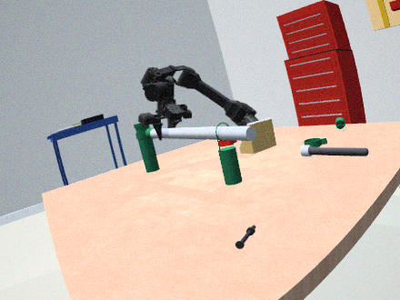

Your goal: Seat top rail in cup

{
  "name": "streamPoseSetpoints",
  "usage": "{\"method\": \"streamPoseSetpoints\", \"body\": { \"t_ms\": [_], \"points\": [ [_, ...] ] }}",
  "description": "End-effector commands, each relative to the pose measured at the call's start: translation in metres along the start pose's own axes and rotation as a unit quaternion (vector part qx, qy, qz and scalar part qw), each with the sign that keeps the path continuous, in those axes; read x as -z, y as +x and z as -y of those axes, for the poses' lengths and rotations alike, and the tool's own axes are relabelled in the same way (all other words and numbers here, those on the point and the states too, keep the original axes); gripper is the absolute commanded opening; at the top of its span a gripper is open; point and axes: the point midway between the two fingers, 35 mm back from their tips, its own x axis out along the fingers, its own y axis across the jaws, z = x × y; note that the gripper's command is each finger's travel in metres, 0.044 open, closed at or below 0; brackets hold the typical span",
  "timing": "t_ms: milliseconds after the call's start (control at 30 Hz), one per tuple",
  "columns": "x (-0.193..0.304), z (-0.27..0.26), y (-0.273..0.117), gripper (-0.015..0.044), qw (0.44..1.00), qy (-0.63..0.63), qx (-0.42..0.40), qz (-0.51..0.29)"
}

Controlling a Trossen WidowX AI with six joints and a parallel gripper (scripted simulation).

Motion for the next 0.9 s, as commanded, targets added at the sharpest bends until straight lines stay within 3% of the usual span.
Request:
{"method": "streamPoseSetpoints", "body": {
  "t_ms": [0,67,400,633,867],
  "points": [
    [0.0,0.0,0.0,0.0,1.0,0.0,0.0,0.0],
    [0.0,0.0,0.0,0.0,1.0,0.0,0.0,0.0],
    [-0.001,0.0,-0.001,0.0263,1.0,0.0,0.001,0.0],
    [-0.015,0.002,-0.026,0.044,1.0,-0.014,0.02,0.011],
    [-0.028,0.001,-0.049,0.044,0.999,-0.026,0.037,0.02]
  ]
}}
